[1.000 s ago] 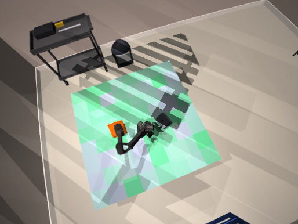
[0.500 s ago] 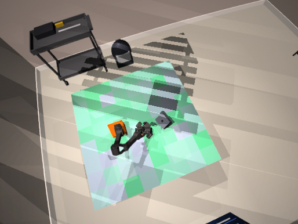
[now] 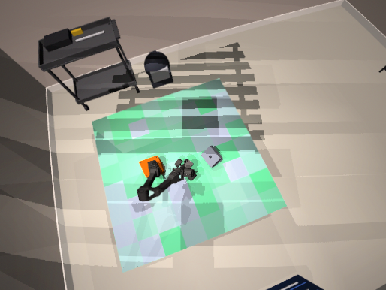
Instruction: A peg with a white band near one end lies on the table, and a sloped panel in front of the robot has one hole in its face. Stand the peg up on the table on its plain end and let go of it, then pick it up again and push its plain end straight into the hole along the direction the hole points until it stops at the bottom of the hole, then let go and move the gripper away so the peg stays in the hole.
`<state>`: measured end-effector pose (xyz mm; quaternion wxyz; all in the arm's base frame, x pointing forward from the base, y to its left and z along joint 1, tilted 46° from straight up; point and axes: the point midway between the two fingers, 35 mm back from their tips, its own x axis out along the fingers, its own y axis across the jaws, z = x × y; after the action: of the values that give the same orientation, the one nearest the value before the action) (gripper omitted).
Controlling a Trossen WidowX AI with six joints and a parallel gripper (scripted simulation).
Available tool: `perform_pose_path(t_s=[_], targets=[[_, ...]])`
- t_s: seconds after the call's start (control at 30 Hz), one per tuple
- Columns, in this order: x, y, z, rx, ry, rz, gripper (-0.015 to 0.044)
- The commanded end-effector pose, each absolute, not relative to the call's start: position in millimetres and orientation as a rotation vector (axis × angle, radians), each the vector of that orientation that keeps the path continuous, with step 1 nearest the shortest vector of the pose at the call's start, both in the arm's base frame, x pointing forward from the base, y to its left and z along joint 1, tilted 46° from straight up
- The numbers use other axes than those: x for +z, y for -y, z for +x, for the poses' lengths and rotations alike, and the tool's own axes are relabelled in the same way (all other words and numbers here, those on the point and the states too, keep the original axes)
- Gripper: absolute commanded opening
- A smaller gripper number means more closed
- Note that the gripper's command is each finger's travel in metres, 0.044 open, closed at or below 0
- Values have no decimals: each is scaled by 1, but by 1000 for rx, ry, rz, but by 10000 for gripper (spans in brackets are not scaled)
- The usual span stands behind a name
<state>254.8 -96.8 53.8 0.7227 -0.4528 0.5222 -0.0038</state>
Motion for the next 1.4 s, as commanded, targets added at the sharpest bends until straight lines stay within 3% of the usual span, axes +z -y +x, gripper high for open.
perform_pose_path(t_s=[0.0, 1.37], targets=[[52, 96, 250, 19, -1127, -998, 50], [68, 98, 226, 190, -802, -955, 50]])
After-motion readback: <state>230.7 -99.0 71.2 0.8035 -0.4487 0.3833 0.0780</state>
